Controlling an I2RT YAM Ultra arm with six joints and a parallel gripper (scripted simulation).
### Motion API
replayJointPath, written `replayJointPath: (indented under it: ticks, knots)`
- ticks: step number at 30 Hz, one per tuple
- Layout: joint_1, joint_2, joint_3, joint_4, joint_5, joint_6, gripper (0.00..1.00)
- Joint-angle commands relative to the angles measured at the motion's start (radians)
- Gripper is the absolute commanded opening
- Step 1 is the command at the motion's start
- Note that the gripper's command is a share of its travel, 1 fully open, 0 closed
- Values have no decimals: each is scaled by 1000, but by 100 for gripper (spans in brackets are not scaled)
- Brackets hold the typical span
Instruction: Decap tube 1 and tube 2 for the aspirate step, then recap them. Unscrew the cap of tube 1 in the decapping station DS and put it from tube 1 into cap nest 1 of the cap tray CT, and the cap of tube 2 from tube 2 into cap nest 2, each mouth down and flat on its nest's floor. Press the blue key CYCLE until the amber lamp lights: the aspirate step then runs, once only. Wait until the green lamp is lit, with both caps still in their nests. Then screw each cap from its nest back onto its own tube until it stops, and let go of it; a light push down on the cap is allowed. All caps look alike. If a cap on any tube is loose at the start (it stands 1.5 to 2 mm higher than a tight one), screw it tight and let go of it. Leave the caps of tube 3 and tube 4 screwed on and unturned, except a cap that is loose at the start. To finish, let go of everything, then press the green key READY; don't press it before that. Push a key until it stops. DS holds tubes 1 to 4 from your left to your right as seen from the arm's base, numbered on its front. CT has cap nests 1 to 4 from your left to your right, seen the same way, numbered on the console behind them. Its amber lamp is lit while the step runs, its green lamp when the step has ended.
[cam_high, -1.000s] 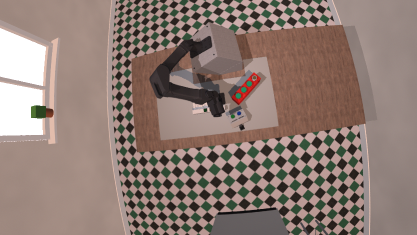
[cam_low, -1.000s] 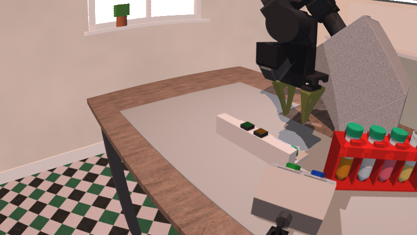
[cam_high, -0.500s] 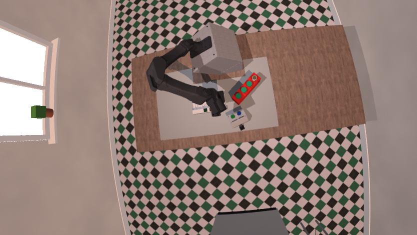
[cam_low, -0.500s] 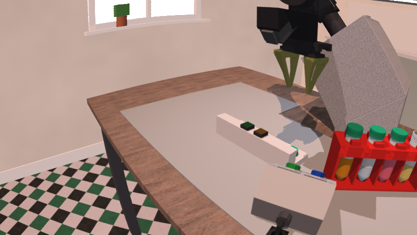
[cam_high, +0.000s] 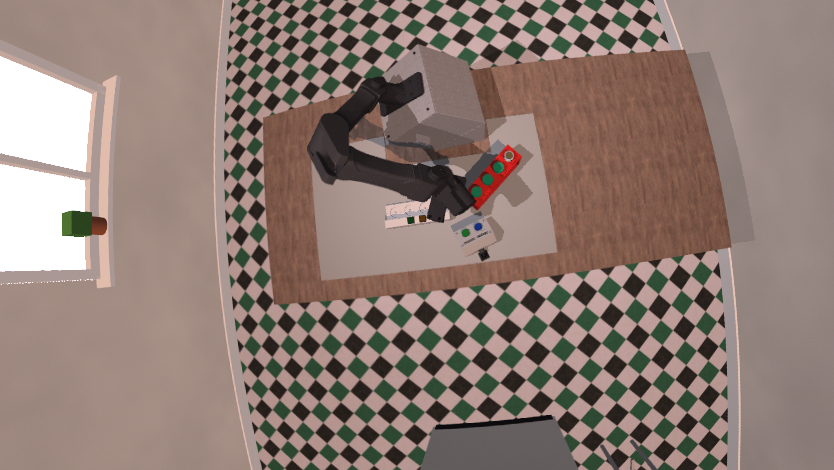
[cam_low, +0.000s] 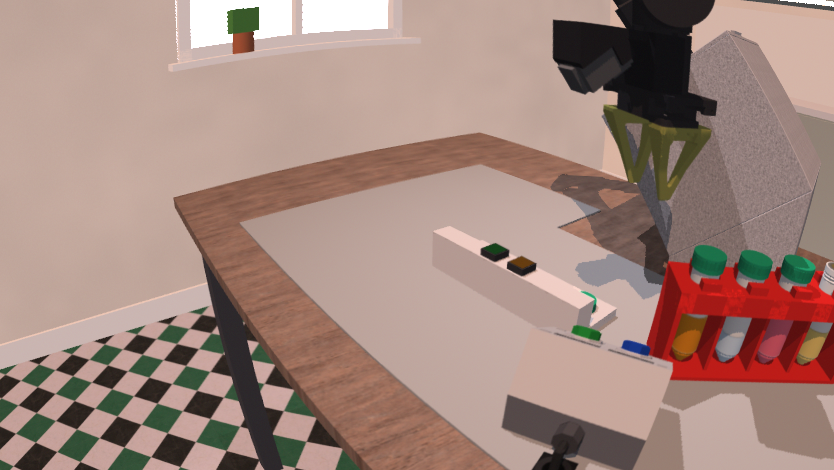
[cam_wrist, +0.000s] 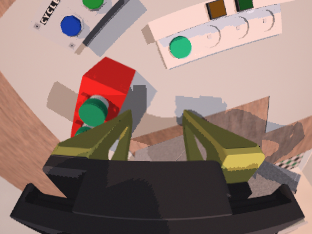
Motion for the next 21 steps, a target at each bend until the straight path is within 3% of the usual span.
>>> replayJointPath:
  ticks: [1, 2, 6, 12, 14, 21]
  knots:
    - [46, 28, 19, -4, -10, 324, 49]
    - [46, 28, 18, -3, -10, 326, 49]
    - [107, 92, 51, -15, -30, 583, 49]
    - [227, 223, 144, -50, -75, 717, 49]
    - [227, 223, 144, -50, -75, 717, 49]
    - [358, 383, 297, -115, -134, 855, 49]
